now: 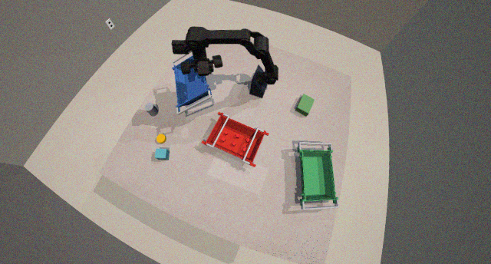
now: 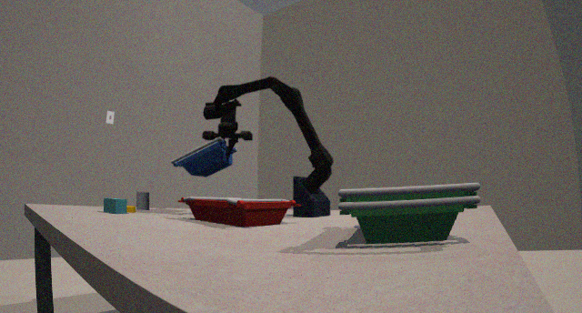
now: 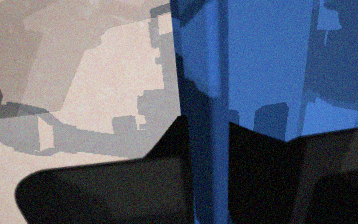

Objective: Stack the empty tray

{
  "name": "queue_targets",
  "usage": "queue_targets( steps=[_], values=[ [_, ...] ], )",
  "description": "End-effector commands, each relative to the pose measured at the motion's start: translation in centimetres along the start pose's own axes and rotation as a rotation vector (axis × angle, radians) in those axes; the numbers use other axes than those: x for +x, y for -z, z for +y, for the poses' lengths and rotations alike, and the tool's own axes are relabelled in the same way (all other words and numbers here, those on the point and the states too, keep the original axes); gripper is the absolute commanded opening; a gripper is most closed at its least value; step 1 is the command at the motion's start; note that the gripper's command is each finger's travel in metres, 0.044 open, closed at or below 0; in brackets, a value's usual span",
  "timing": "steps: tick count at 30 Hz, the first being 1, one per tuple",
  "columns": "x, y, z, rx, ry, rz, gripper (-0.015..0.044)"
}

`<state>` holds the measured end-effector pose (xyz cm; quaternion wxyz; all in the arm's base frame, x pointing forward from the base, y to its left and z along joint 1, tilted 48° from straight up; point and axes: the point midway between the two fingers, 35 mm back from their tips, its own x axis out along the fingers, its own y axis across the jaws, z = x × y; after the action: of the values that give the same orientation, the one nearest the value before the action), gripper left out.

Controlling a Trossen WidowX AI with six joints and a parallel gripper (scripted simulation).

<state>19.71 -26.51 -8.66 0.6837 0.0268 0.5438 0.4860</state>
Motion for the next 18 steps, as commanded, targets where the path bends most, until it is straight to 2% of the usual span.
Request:
queue_targets(
  steps=[1,18],
  values=[
    [-1.2,-2.1,0.0,-0.062,0.035,0.001,0.0000],
    [-1.4,-11.8,2.0,-0.344,0.040,-0.002,0.0000]
  ],
)
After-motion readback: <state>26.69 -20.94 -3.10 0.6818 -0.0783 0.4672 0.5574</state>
